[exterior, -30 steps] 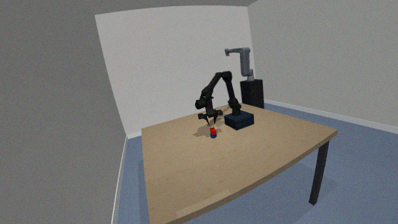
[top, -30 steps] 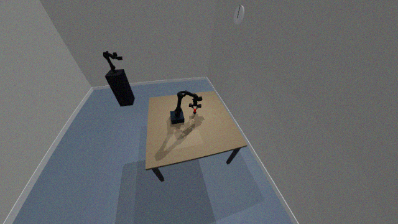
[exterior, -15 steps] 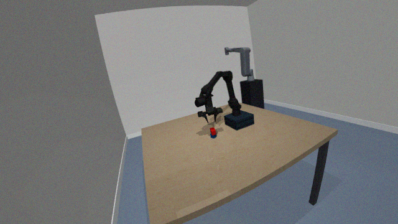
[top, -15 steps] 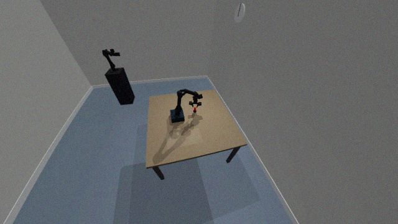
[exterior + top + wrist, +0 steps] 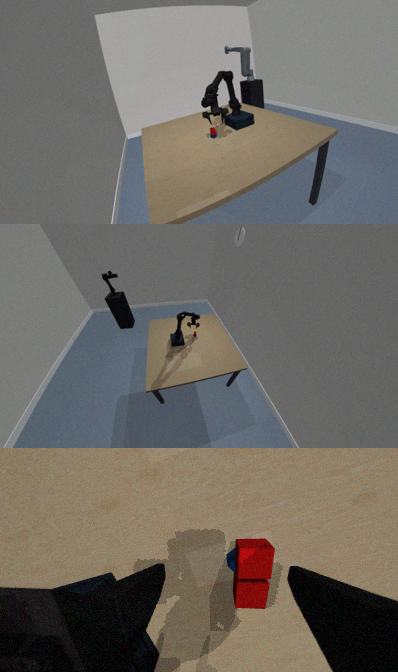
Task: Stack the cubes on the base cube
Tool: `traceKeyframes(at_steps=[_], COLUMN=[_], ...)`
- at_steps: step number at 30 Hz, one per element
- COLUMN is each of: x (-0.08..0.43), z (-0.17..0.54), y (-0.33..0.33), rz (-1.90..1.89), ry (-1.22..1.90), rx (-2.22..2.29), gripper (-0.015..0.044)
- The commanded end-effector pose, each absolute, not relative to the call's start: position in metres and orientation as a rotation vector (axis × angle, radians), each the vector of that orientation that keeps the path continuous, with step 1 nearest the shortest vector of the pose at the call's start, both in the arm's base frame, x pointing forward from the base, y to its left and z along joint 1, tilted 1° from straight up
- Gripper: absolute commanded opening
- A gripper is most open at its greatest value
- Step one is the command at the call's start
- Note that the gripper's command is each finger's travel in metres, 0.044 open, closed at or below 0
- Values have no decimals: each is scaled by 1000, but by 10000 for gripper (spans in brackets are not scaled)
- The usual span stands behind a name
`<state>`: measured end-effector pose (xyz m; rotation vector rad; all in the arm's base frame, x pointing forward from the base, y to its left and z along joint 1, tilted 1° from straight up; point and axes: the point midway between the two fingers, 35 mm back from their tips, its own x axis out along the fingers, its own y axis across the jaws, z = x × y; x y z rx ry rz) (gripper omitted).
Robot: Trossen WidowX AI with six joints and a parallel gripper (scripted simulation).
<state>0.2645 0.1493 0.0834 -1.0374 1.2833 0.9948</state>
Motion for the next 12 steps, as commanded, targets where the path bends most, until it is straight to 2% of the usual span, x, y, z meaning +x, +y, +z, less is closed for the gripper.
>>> traceKeyframes(at_steps=[1, 12], x=[242, 231], z=[84, 84], y=[197, 215], rz=[1004, 1006], ry=[1281, 1280], rx=[-1039, -1037], gripper=[400, 400])
